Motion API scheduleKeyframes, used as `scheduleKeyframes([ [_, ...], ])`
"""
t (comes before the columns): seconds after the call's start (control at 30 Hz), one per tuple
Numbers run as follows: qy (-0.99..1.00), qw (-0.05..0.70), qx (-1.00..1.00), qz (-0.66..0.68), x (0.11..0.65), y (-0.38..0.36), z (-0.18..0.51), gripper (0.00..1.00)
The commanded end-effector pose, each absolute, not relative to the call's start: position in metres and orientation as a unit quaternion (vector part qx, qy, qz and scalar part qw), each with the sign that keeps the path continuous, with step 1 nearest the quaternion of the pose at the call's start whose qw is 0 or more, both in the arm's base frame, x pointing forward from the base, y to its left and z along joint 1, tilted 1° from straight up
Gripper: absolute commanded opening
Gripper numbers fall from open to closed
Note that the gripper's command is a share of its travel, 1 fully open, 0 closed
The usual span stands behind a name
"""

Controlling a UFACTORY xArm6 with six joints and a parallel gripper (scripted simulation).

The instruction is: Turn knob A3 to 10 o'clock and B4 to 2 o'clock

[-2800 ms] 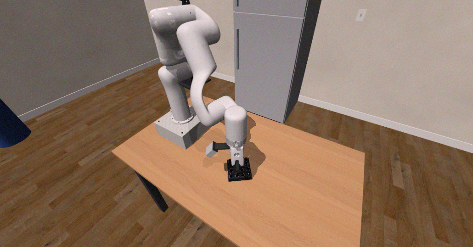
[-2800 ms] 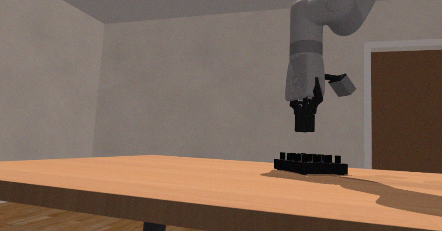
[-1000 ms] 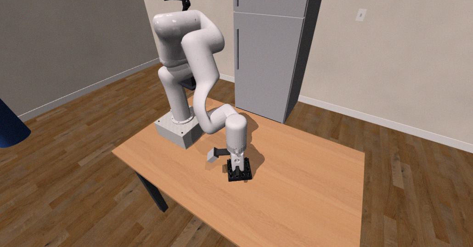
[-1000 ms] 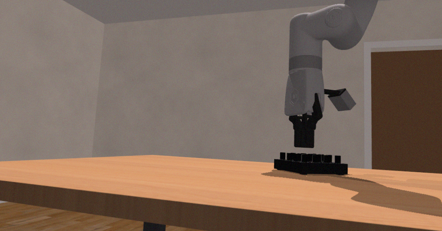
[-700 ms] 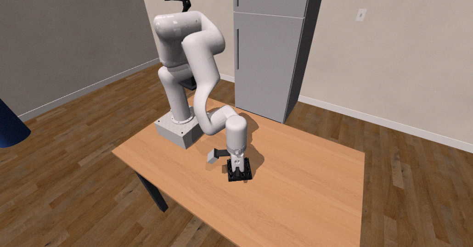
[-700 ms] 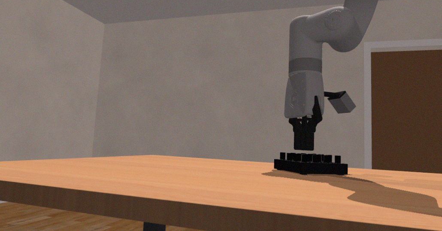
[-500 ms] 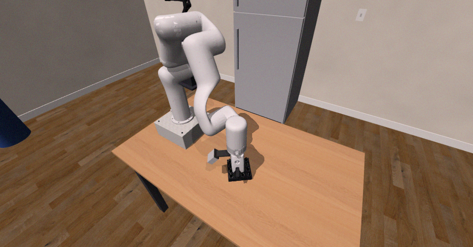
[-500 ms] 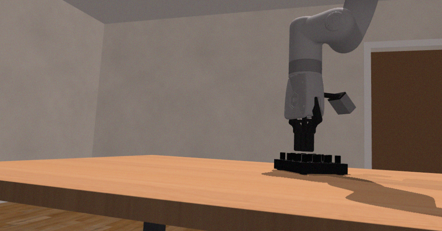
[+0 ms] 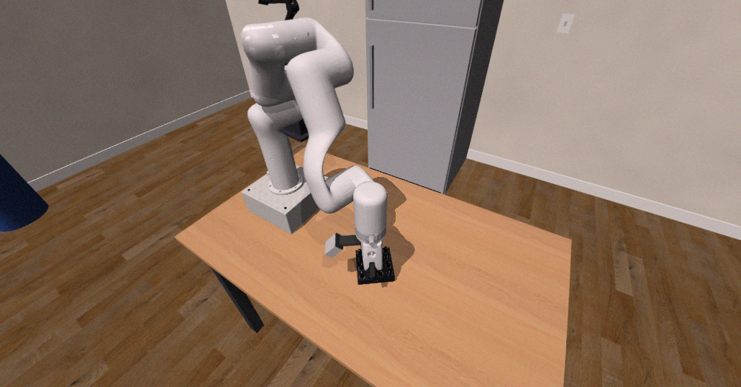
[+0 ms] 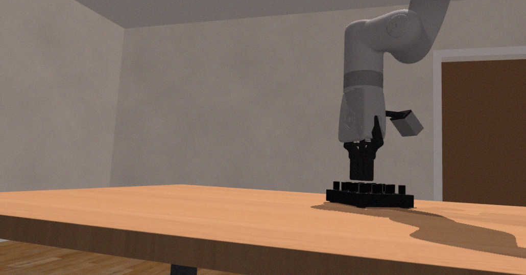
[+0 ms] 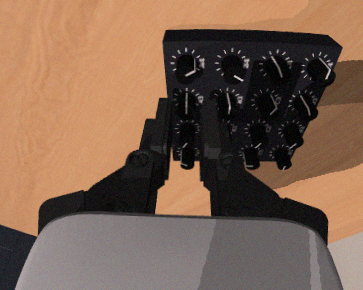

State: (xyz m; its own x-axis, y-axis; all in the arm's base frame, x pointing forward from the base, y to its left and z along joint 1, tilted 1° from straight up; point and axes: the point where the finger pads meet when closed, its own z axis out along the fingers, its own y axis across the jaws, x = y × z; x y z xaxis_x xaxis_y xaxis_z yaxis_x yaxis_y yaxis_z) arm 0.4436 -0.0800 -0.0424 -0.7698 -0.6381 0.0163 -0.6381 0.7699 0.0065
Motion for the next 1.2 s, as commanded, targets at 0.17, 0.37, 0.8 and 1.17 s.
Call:
scheduleKeyframes([
  [0.17, -0.941, 0.007, 0.339, 0.001, 0.4452, -0.0803, -0.0410, 0.19],
  [0.37, -0.941, 0.007, 0.339, 0.001, 0.4452, -0.0803, -0.0410, 0.19],
  [0.8, -0.941, 0.007, 0.339, 0.001, 0.4452, -0.0803, -0.0410, 0.19],
  [1.17, -0.941, 0.007, 0.339, 0.001, 0.4452, -0.0803, -0.0442, 0.19],
])
